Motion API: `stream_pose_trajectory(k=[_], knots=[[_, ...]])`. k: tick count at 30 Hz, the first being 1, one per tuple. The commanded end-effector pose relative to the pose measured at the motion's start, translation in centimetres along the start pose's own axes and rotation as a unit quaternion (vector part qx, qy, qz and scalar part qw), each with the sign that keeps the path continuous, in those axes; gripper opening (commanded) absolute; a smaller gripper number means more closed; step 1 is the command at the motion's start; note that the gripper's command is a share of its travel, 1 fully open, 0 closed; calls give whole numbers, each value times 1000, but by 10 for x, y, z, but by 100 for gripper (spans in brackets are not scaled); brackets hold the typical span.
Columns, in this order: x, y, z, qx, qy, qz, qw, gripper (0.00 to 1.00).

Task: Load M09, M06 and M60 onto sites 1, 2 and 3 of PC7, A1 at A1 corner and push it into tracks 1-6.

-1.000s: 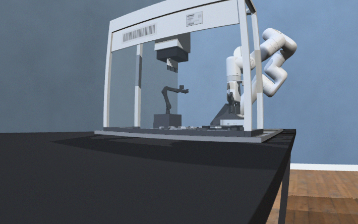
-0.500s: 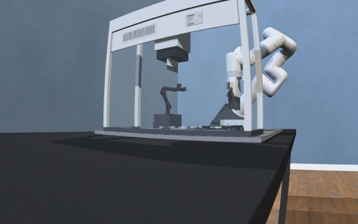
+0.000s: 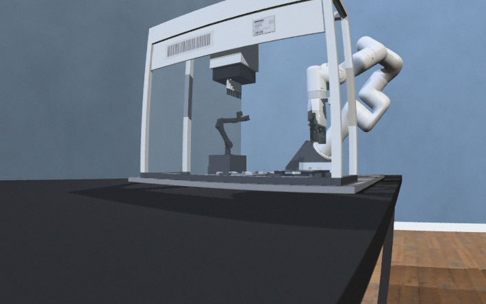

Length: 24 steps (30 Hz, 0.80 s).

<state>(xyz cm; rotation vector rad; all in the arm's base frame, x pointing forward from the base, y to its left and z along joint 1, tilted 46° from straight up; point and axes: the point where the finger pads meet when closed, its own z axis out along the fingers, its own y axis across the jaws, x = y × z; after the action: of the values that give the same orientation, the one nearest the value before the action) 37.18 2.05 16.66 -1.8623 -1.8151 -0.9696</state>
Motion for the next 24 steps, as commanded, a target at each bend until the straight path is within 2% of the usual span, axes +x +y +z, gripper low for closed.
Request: stream_pose_trajectory(k=[1, 12, 24], knots=[[0, 1, -7, -2, -1, 0, 1000, 100], [0, 1, -25, -2, -1, 0, 1000, 100], [0, 1, -38, -2, -1, 0, 1000, 100]])
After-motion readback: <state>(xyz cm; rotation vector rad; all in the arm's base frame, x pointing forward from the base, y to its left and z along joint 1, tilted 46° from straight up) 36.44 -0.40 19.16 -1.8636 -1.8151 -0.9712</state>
